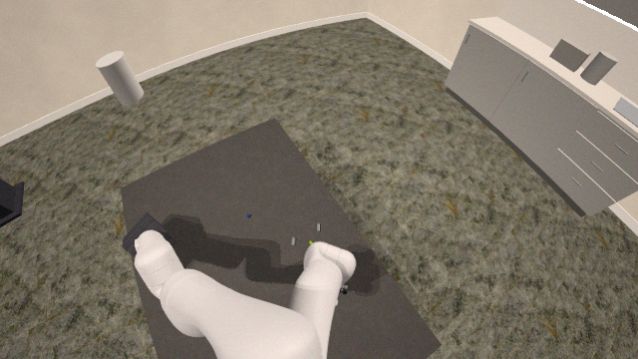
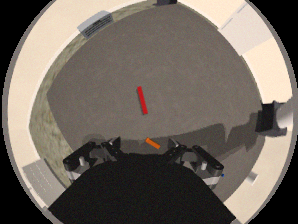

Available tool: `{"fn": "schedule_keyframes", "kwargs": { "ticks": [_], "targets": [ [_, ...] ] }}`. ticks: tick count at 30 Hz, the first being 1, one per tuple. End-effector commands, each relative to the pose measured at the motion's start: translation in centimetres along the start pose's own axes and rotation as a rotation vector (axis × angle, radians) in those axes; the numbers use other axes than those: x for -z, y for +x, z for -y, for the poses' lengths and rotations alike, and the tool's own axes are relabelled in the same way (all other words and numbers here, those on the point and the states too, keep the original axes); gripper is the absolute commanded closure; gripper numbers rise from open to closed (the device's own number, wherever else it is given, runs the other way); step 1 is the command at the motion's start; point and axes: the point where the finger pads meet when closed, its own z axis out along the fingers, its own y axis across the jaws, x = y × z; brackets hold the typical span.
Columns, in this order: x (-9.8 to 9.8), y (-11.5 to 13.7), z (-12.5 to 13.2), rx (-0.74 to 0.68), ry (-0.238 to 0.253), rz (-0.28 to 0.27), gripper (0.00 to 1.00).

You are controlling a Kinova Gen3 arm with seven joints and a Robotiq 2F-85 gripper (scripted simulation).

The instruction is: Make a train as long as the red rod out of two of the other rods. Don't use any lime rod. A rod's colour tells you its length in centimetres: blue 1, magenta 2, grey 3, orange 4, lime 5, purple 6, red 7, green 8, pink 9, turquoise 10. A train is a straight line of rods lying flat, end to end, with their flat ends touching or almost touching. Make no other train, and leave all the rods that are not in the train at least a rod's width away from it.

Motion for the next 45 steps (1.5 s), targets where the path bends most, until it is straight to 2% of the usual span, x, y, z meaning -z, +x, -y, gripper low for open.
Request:
{"fn": "schedule_keyframes", "kwargs": {
  "ticks": [1, 27, 45],
  "targets": [
    [0.0, 0.0, 0.0, 0.0, 0.001, 0.001, 0.0],
    [0.0, -0.2, -0.1, -0.007, 0.0, 0.001, 0.0],
    [-0.3, -1.6, -1.2, -0.084, -0.013, 0.002, 0.0]
  ]
}}
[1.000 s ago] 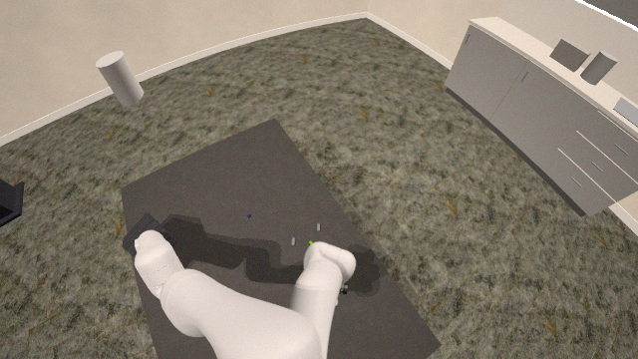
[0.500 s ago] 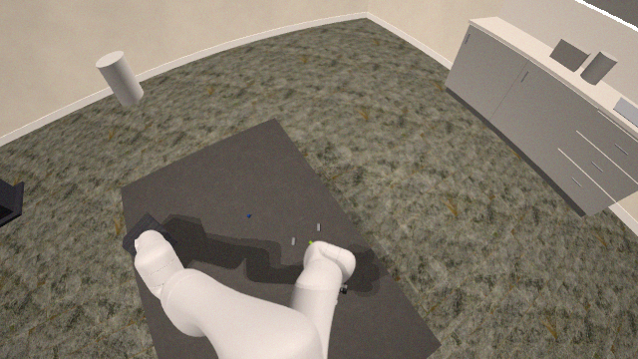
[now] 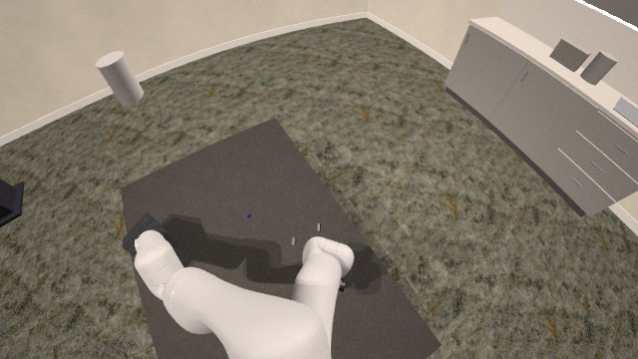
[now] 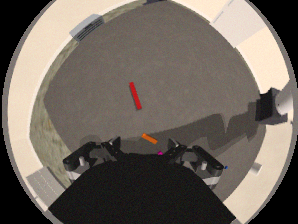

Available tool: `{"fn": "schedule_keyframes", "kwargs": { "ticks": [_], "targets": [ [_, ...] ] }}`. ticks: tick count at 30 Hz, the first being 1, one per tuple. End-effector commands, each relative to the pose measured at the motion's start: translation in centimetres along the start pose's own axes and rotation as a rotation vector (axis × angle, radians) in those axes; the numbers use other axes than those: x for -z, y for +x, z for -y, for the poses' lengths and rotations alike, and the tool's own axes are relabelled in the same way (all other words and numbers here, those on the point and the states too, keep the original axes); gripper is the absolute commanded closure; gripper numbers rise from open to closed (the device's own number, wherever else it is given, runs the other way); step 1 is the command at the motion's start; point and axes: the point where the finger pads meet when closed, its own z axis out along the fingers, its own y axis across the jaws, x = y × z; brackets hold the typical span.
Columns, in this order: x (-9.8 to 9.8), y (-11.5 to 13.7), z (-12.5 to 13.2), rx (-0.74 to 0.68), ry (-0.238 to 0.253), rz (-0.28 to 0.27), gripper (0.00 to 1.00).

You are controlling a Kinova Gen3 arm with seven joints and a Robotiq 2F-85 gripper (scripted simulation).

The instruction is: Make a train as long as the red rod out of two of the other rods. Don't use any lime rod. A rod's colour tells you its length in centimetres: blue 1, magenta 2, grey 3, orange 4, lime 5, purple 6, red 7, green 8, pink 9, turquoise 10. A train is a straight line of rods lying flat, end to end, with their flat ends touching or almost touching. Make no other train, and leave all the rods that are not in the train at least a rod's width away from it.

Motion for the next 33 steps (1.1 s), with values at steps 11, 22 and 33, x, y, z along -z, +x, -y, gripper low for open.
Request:
{"fn": "schedule_keyframes", "kwargs": {
  "ticks": [11, 22, 33],
  "targets": [
    [-0.5, -2.3, -2.2, -0.119, -0.019, -0.002, 0.0],
    [-0.8, -4.5, -4.5, -0.254, -0.034, -0.008, 0.0],
    [-1.1, -6.8, -7.3, -0.416, -0.045, -0.018, 0.0]
  ]
}}
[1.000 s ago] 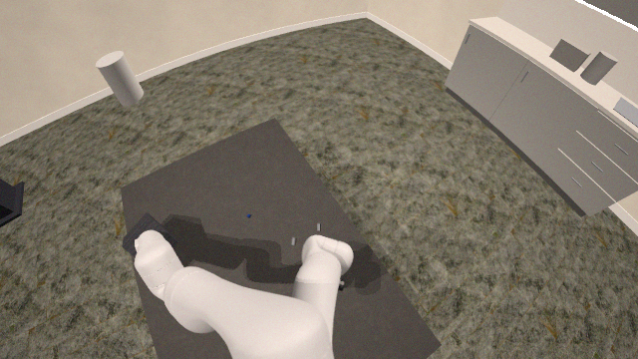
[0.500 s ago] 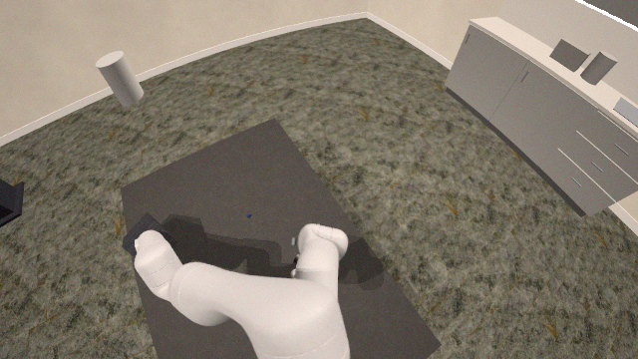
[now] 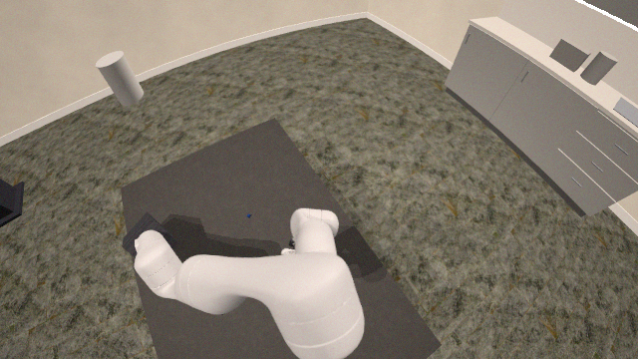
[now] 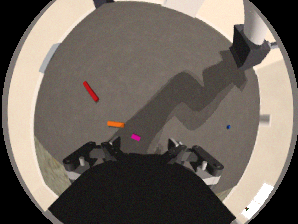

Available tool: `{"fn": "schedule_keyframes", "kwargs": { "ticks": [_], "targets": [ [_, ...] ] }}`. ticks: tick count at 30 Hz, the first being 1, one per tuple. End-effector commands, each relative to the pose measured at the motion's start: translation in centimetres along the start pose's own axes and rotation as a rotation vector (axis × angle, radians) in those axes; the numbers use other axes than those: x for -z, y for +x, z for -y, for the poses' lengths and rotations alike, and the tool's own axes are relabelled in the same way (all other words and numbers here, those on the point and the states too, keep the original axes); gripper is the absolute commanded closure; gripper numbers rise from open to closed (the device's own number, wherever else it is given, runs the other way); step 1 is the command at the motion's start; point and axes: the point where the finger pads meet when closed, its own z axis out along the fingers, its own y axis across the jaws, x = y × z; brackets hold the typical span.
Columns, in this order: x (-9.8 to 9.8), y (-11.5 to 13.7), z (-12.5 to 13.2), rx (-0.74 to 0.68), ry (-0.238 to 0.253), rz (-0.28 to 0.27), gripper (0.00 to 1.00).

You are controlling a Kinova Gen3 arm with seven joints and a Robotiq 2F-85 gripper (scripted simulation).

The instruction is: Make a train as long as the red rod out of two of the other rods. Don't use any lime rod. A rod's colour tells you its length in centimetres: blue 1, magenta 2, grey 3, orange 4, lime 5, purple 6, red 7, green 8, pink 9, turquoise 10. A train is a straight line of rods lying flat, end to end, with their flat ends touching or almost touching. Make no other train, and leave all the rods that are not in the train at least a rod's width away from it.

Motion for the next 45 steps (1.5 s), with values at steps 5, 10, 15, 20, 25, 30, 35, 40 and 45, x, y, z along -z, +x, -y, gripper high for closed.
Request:
{"fn": "schedule_keyframes", "kwargs": {
  "ticks": [5, 10, 15, 20, 25, 30, 35, 40, 45],
  "targets": [
    [-0.3, -0.8, -3.1, -0.099, -0.004, -0.007, 0.0],
    [-0.4, -1.2, -5.2, -0.201, -0.004, -0.011, 0.0],
    [-0.4, -1.5, -6.5, -0.263, -0.003, -0.013, 0.0],
    [-0.4, -1.8, -8.7, -0.367, 0.001, -0.014, 0.0],
    [-0.4, -2.0, -10.7, -0.469, 0.005, -0.012, 0.0],
    [-0.4, -2.1, -12.7, -0.567, 0.011, -0.009, 0.0],
    [-0.3, -2.1, -13.8, -0.624, 0.014, -0.005, 0.0],
    [-0.3, -2.1, -15.4, -0.712, 0.019, 0.002, 0.0],
    [-0.2, -2.1, -16.9, -0.793, 0.023, 0.01, 0.0]
  ]
}}
